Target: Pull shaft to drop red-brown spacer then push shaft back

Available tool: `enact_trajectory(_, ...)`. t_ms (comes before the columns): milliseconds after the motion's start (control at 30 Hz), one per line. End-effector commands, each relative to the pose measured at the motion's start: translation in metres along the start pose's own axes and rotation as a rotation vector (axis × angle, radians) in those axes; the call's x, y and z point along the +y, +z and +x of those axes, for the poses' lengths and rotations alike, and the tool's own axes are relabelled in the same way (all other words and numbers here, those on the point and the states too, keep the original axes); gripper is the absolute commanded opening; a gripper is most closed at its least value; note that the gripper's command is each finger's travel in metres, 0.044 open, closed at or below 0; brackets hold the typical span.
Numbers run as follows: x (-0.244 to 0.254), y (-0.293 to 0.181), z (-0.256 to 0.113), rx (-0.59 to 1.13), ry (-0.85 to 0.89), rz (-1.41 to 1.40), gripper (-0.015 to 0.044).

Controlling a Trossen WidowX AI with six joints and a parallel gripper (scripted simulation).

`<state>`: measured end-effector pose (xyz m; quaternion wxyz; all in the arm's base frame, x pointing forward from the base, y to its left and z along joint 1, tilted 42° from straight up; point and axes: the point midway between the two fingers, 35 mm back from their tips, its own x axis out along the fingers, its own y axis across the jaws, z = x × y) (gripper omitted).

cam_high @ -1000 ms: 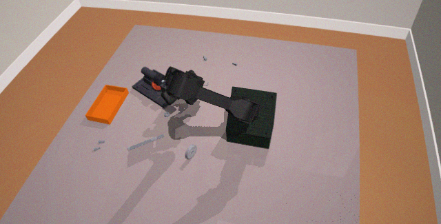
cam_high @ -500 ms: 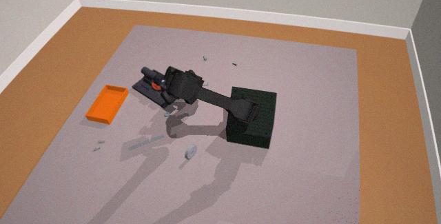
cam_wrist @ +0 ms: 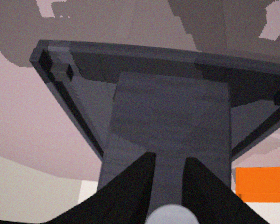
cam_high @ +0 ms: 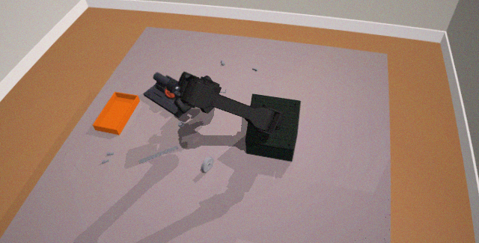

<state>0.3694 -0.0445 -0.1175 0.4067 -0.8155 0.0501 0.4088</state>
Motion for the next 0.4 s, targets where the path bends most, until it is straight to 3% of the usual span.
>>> enact_trajectory(0, -0.0016, -0.0041, 0.0016, 0.008, -0.004, -0.01, 0.0)
enact_trajectory(367, 0.0, 0.0, 0.0, 0.0, 0.0, 0.0, 0.0289)
